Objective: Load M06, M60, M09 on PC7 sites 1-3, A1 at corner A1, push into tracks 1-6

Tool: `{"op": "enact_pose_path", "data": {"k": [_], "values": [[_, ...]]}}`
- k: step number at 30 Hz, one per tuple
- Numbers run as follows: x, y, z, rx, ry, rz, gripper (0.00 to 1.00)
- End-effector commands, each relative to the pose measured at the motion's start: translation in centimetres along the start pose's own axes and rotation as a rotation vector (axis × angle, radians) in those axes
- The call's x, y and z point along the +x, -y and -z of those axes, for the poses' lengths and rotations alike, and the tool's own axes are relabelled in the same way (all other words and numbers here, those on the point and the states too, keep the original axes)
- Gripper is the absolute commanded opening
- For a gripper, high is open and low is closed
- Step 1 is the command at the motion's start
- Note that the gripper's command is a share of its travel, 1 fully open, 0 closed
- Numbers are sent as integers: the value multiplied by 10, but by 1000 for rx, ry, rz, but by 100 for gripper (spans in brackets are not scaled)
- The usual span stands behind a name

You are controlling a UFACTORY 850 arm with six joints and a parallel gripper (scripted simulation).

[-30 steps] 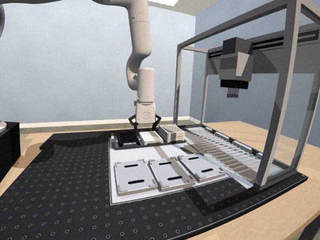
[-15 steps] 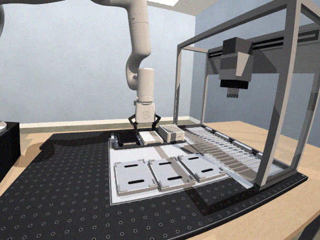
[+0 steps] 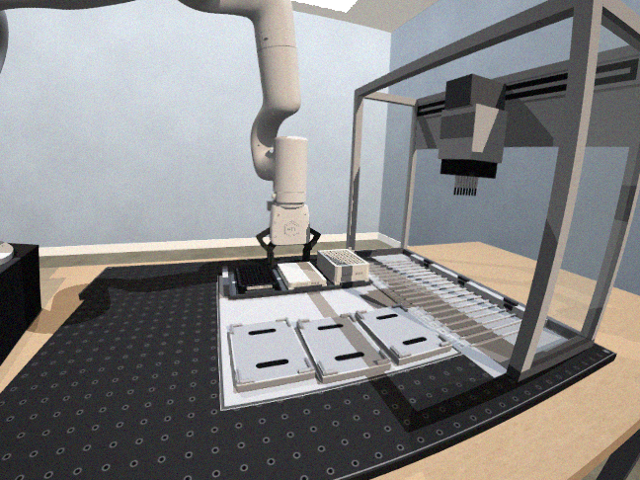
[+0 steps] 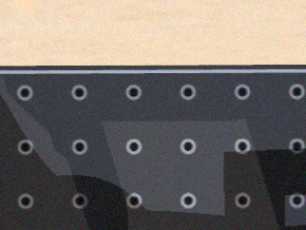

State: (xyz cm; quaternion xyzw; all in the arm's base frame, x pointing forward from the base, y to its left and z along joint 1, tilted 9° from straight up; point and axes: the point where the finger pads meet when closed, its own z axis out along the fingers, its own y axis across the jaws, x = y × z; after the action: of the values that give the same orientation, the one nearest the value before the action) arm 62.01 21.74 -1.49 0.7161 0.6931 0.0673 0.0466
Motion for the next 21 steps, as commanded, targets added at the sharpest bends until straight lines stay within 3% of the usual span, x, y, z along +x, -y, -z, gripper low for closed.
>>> {"op": "enact_pose_path", "data": {"k": [1, 21], "values": [[3, -1, 1, -2, -1, 0, 100], [15, -1, 1, -2, -1, 0, 100]]}}
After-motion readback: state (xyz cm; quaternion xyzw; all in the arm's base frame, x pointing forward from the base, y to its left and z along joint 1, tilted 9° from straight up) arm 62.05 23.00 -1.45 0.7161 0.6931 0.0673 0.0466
